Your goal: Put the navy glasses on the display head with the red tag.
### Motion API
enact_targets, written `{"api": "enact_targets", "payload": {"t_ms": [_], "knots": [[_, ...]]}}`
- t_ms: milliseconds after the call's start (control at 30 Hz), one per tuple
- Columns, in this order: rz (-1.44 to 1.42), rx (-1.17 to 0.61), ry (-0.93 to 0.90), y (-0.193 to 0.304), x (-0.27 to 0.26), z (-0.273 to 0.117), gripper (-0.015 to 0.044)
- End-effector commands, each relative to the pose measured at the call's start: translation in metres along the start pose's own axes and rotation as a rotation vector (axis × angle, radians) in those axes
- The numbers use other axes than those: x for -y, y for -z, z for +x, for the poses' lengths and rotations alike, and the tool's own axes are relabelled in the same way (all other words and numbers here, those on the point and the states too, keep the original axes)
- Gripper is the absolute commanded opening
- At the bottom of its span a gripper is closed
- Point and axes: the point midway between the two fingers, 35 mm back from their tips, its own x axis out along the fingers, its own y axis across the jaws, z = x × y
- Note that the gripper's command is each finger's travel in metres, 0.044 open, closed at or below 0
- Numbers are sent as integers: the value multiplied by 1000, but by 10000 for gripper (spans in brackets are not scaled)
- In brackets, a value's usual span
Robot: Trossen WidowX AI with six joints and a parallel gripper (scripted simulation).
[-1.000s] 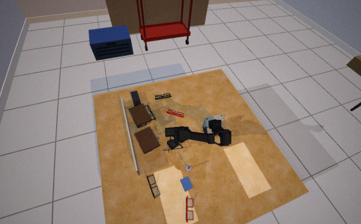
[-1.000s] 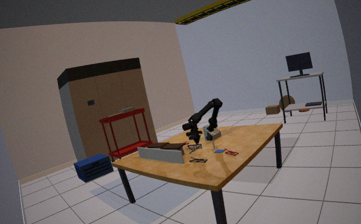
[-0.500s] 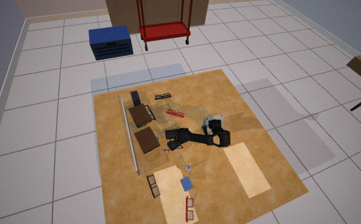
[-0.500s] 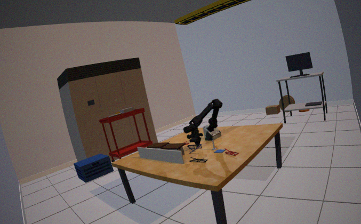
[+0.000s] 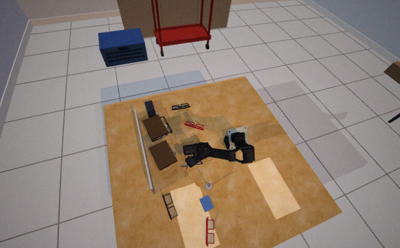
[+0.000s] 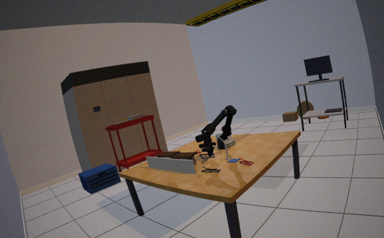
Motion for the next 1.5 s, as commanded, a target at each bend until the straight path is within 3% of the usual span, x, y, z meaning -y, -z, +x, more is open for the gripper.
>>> {"api": "enact_targets", "payload": {"t_ms": [0,467,700,1233,1467], "knots": [[0,0,0,0,0,0,93],[0,0,0,0,0,0,0],[1,2,1,-1,-1,-10,0],[4,1,0,-5,-7,-99,0],[5,4,2,1,-12,-102,0]]}}
